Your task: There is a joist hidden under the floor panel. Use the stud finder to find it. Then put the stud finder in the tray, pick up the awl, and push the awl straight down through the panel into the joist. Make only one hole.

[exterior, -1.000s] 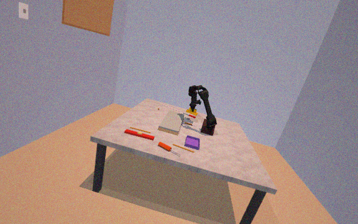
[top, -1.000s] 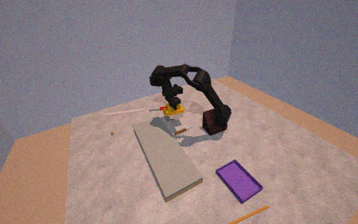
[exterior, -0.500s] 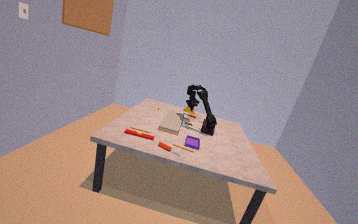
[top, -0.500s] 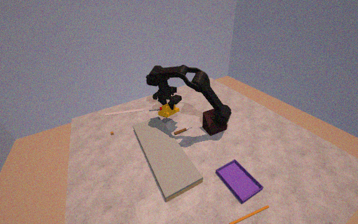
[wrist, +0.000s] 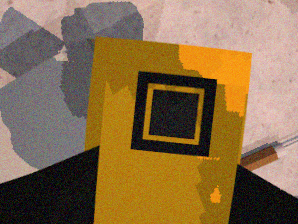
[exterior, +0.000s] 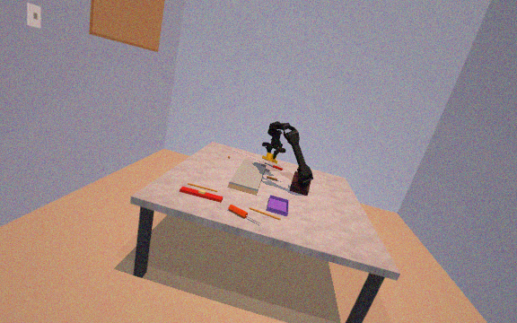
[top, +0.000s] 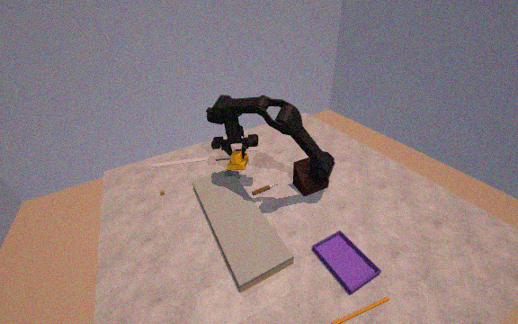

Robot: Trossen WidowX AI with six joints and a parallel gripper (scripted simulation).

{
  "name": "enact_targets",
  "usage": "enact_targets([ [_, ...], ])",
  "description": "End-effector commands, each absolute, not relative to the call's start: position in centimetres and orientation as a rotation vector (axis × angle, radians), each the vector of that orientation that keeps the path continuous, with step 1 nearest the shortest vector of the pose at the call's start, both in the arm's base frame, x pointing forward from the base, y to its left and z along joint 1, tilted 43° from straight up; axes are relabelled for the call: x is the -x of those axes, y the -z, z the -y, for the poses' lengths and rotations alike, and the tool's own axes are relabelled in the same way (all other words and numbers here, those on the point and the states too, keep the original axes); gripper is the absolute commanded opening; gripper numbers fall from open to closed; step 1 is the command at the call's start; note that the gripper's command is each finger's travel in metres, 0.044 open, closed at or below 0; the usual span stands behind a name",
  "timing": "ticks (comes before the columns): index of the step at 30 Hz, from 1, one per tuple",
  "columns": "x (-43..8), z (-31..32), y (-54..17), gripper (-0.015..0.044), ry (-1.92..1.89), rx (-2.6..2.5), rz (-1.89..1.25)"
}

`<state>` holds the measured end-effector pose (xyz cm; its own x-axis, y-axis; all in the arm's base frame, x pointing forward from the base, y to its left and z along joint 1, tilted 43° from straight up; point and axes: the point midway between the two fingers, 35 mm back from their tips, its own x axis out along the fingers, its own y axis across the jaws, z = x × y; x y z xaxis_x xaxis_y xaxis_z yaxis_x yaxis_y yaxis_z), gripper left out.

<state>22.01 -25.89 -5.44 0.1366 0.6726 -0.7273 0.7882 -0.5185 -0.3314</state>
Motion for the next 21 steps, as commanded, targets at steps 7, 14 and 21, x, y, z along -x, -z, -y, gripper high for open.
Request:
enact_targets([
  [7,-23.8,26.8,5.3,0.0,0.946,-2.058,-1.481],
  [14,-25.1,27.3,5.2,0.0,0.691,-1.879,-1.469],
  [21,-26.4,27.8,5.1,0.0,0.459,-1.684,-1.435],
])
